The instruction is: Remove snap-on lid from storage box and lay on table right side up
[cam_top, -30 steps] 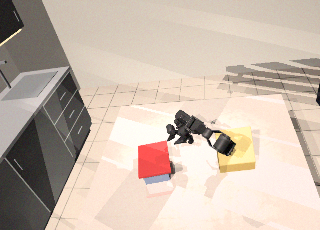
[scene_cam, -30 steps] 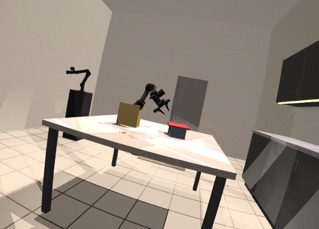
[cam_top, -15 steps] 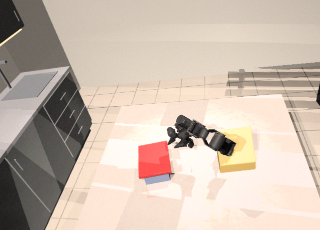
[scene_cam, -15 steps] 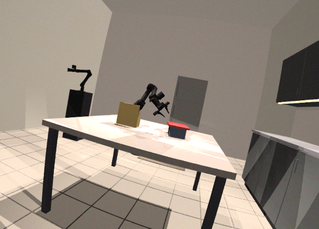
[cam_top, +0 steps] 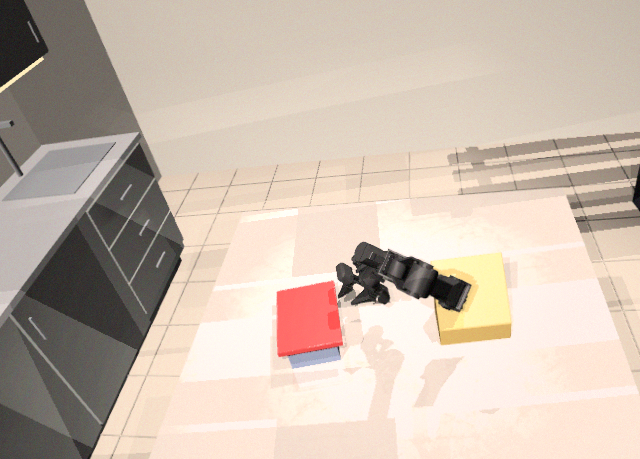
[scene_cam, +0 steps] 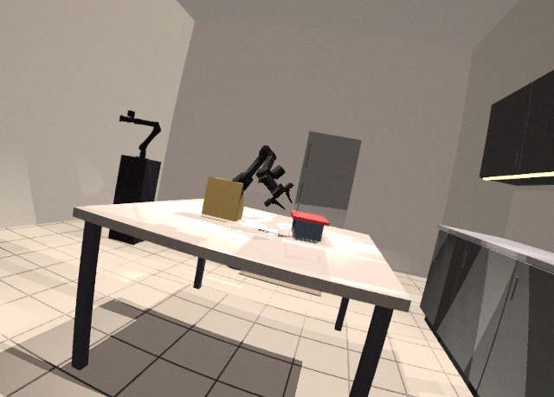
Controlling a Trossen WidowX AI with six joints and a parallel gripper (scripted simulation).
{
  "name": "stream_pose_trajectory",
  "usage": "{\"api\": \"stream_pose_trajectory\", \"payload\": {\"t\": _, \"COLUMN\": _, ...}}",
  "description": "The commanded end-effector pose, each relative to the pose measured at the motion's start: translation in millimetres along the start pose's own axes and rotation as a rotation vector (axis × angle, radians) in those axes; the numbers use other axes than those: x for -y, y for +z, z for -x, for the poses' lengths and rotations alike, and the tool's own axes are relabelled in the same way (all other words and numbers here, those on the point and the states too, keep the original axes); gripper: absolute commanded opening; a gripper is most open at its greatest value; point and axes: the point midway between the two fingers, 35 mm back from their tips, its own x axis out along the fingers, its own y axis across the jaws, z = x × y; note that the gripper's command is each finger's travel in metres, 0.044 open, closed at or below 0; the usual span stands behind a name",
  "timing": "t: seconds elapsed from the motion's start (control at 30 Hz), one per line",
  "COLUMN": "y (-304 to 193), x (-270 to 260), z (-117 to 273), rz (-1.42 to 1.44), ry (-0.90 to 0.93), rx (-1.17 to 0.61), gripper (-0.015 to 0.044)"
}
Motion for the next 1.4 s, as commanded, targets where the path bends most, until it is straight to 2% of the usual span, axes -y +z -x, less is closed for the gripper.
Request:
{"api": "stream_pose_trajectory", "payload": {"t": 0.0, "y": 2.1, "x": 0.5, "z": -6.1, "rz": -0.005, "ry": -0.005, "rx": 0.005, "gripper": 0.0235}}
{"api": "stream_pose_trajectory", "payload": {"t": 1.23, "y": -0.8, "x": 1.8, "z": -61.7, "rz": -0.009, "ry": 0.004, "rx": -0.002, "gripper": 0.0235}}
{"api": "stream_pose_trajectory", "payload": {"t": 1.27, "y": -0.8, "x": 1.8, "z": -61.7, "rz": -0.009, "ry": 0.004, "rx": -0.002, "gripper": 0.0209}}
{"api": "stream_pose_trajectory", "payload": {"t": 1.37, "y": -0.8, "x": 1.8, "z": -61.7, "rz": -0.009, "ry": 0.004, "rx": -0.002, "gripper": 0.0189}}
